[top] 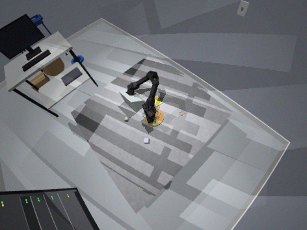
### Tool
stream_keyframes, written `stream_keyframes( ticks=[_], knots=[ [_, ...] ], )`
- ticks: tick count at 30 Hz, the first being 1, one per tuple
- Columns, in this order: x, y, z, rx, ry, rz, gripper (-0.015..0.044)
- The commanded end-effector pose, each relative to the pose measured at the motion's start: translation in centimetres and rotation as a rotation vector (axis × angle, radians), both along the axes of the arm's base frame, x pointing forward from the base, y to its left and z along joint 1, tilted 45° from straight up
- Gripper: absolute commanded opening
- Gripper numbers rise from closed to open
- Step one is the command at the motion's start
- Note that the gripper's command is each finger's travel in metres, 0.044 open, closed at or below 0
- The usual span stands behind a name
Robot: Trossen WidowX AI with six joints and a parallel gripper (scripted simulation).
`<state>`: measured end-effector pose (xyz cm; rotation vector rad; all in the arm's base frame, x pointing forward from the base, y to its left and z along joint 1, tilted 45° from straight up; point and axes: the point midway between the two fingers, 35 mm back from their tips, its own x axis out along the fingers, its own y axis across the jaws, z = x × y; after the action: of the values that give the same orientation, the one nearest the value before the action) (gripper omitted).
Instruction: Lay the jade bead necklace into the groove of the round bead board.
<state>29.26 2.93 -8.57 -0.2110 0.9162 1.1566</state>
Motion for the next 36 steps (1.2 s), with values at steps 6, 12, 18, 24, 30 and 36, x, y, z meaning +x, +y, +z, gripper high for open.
stream_keyframes(
  ticks=[6, 12, 18, 24, 30, 36],
  knots=[
    [-0.2, -0.2, 0.3, 0.005, 0.005, -0.003, 0.0000],
    [-0.3, -0.3, 0.5, 0.008, 0.007, -0.005, 0.0000],
    [-1.7, -0.5, 0.2, 0.008, 0.008, -0.005, 0.0000],
    [-1.8, -0.5, 0.1, 0.008, 0.008, -0.005, 0.0000],
    [-1.8, -0.3, 0.0, 0.008, 0.008, -0.005, 0.0000],
    [-1.7, 0.1, -0.4, 0.008, 0.008, -0.005, 0.0000]
  ],
)
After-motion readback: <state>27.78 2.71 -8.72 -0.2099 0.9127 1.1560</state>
